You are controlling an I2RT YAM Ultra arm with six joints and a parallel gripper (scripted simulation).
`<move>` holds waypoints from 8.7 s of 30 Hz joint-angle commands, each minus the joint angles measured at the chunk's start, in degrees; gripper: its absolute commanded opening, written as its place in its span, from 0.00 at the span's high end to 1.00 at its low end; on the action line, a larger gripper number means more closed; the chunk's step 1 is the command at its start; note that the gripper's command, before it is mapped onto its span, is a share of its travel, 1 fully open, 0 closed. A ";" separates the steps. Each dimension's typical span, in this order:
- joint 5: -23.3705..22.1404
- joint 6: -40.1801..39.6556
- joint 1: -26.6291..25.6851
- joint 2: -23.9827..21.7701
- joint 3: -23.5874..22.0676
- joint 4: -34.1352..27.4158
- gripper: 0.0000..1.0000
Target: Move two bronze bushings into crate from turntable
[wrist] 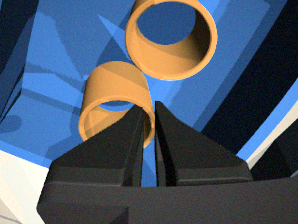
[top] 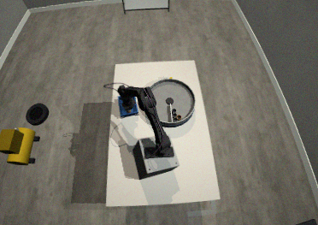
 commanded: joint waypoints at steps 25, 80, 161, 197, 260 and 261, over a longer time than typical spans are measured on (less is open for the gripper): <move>0.24 -0.60 0.16 -0.77 1.18 0.56 1.00; 0.24 -0.59 0.16 -0.77 1.18 0.56 0.84; -0.65 3.62 3.96 -9.54 5.58 -13.45 0.84; -0.90 4.95 5.28 -12.14 9.20 -20.07 0.00; -1.06 7.40 7.58 -10.54 23.15 -34.48 0.00; -1.06 7.40 7.58 -10.54 23.15 -34.48 0.00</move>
